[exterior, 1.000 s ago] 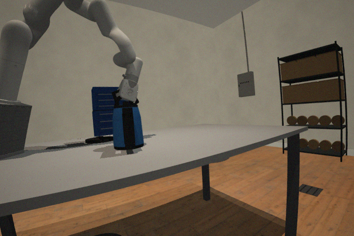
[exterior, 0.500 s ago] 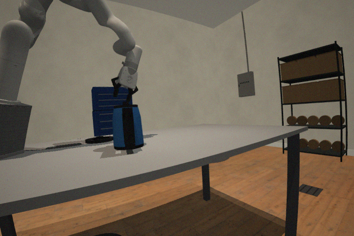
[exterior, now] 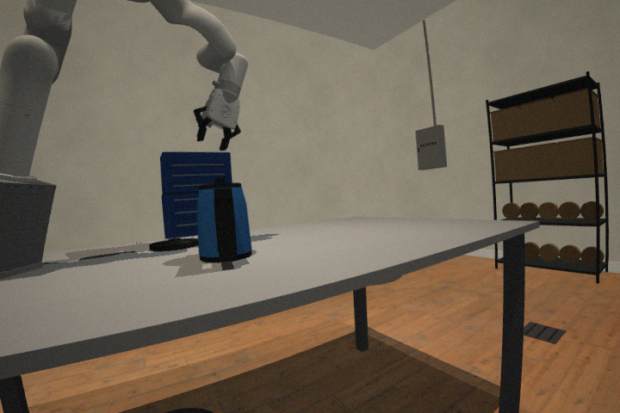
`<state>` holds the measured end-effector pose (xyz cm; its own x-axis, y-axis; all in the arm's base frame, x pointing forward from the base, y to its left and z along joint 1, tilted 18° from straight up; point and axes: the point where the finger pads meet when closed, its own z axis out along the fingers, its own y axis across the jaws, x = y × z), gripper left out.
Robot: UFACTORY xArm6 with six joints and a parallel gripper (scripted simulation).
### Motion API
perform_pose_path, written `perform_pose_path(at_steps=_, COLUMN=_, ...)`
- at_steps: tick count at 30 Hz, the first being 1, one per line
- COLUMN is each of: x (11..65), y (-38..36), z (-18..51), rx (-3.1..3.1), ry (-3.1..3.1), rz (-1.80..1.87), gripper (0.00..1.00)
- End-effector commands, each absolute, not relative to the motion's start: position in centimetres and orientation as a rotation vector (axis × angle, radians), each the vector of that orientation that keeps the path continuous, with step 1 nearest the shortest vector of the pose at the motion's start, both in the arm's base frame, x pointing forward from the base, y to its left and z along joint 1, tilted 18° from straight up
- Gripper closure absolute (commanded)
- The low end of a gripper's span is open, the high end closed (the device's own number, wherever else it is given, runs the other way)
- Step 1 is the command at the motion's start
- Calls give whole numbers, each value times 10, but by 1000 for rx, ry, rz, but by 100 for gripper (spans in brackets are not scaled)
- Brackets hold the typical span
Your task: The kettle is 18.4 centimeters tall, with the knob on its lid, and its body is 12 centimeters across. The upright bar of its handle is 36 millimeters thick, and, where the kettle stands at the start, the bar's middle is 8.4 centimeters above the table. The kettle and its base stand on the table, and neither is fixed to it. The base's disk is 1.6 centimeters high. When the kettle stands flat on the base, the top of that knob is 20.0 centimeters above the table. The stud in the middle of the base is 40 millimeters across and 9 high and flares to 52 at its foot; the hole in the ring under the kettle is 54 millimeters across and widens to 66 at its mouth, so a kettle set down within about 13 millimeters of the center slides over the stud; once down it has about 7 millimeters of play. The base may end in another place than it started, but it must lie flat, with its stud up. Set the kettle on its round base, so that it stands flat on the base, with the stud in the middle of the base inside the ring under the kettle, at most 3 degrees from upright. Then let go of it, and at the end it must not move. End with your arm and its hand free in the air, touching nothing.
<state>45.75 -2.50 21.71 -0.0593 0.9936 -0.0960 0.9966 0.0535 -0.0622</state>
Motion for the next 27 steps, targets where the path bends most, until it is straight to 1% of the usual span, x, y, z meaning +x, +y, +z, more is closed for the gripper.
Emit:
perform_pose_path(at_steps=1, x=455, y=-23, z=228, rx=2135, ry=2259, rz=-172, gripper=19)
perform_pose_path(at_steps=27, x=455, y=-26, z=228, rx=2107, ry=2286, rz=-168, gripper=19)
